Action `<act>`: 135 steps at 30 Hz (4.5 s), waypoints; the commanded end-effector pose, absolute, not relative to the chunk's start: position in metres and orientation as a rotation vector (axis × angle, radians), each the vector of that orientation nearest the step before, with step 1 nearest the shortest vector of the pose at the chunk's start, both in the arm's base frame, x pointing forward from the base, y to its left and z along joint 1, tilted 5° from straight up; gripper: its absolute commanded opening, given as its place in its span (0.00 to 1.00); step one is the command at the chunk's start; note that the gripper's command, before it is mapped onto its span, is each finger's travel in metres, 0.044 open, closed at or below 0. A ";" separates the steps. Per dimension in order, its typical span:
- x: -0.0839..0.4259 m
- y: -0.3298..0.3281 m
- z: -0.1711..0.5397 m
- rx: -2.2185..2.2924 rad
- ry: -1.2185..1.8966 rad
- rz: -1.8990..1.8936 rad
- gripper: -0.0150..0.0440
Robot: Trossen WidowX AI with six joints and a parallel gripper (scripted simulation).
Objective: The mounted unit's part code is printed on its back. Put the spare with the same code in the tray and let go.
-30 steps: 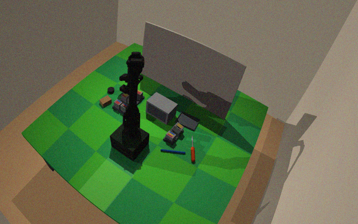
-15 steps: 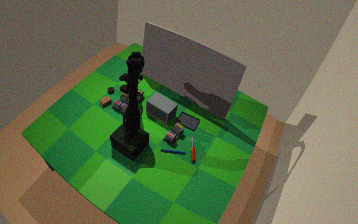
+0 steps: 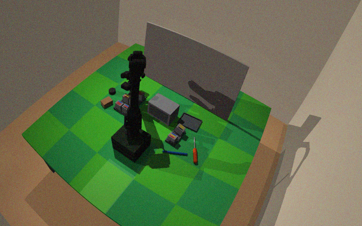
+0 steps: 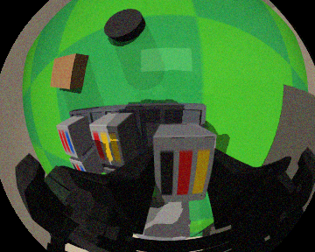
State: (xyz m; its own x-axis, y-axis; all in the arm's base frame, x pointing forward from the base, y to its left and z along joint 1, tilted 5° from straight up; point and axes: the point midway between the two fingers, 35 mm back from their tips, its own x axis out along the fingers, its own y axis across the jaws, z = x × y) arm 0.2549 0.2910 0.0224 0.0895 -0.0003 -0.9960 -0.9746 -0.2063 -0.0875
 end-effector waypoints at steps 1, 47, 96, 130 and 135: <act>0.253 0.294 0.062 -1.398 1.014 1.281 0.25; 0.321 0.193 0.145 -1.311 1.056 1.221 0.25; 0.359 -0.098 0.152 -1.420 1.045 1.239 0.25; 0.362 -0.117 0.124 -1.436 1.038 1.256 0.25; 0.363 -0.118 0.118 -1.436 1.038 1.256 0.25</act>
State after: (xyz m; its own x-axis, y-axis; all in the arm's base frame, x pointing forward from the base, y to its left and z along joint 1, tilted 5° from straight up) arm 0.3632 -0.1181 0.1227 0.1222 -0.0217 -0.9923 -0.9719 -0.2052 -0.1152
